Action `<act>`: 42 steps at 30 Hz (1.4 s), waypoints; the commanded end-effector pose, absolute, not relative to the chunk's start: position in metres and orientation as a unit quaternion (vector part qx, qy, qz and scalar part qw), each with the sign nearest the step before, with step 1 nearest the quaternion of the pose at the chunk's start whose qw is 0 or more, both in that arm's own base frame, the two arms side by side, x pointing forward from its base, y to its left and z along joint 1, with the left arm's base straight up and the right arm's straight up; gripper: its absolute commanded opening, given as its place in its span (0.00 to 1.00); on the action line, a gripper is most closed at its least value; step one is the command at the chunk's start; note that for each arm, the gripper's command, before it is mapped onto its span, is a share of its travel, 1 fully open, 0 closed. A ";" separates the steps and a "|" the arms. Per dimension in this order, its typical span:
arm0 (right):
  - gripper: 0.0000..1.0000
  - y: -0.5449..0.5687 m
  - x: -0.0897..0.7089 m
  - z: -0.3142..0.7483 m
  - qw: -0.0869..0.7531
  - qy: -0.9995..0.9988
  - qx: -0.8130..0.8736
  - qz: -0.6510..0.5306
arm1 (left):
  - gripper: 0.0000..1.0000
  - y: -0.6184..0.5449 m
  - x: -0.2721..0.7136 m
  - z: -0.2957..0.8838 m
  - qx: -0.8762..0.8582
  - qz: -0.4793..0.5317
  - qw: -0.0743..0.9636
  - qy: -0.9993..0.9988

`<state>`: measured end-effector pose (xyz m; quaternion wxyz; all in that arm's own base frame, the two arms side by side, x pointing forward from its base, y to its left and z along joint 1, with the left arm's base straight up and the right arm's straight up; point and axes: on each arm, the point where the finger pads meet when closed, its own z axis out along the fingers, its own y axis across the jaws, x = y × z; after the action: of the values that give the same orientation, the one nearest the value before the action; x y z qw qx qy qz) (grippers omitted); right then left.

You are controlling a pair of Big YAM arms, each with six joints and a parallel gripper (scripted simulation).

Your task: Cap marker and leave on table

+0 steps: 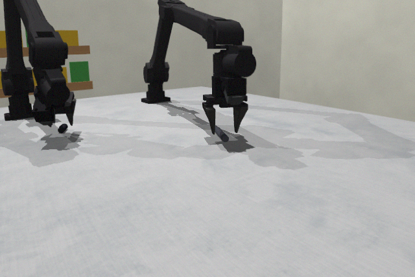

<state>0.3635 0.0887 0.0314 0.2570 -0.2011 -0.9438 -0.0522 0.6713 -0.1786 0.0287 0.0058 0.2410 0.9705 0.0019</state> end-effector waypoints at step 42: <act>0.12 0.104 0.365 0.071 0.232 -0.950 -0.201 -0.061 | 0.11 -0.181 0.681 0.093 0.242 -0.002 0.030 0.970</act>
<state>0.3463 0.0940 0.0231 0.2627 -0.2016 -0.9422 -0.0505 0.6612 -0.1762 0.0392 -0.0147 0.2413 0.9703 0.0023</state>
